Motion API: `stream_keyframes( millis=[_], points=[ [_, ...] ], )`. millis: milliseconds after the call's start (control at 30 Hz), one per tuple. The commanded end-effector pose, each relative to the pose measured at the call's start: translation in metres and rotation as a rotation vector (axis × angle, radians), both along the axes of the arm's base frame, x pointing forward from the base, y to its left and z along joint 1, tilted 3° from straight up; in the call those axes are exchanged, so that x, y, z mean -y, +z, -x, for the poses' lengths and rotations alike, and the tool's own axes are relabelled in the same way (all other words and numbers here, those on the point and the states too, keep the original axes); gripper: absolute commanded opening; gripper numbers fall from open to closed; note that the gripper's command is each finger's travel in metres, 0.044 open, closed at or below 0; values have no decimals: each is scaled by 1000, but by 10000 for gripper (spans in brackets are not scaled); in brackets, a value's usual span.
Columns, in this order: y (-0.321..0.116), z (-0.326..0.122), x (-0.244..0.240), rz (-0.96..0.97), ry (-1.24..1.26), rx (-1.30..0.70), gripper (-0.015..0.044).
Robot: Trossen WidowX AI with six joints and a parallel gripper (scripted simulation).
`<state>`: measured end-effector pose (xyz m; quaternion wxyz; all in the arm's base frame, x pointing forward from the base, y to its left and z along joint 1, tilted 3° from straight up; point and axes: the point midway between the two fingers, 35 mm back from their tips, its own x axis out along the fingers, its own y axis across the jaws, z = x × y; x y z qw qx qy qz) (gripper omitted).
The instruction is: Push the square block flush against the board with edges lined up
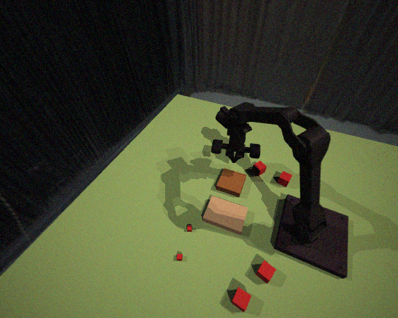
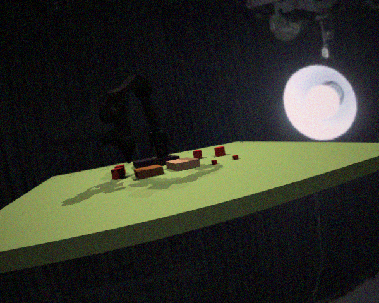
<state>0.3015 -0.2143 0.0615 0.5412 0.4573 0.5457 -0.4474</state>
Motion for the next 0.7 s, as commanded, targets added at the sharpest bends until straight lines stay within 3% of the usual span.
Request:
stream_keyframes(
  millis=[0,267,433,667],
  points=[
    [0,10,5,4,-129,-4,0],
    [-4,17,8,4,-216,-7,0],
    [-56,17,7,3,-216,-7,0],
    [-56,17,4,3,-216,-7,0]
  ],
)
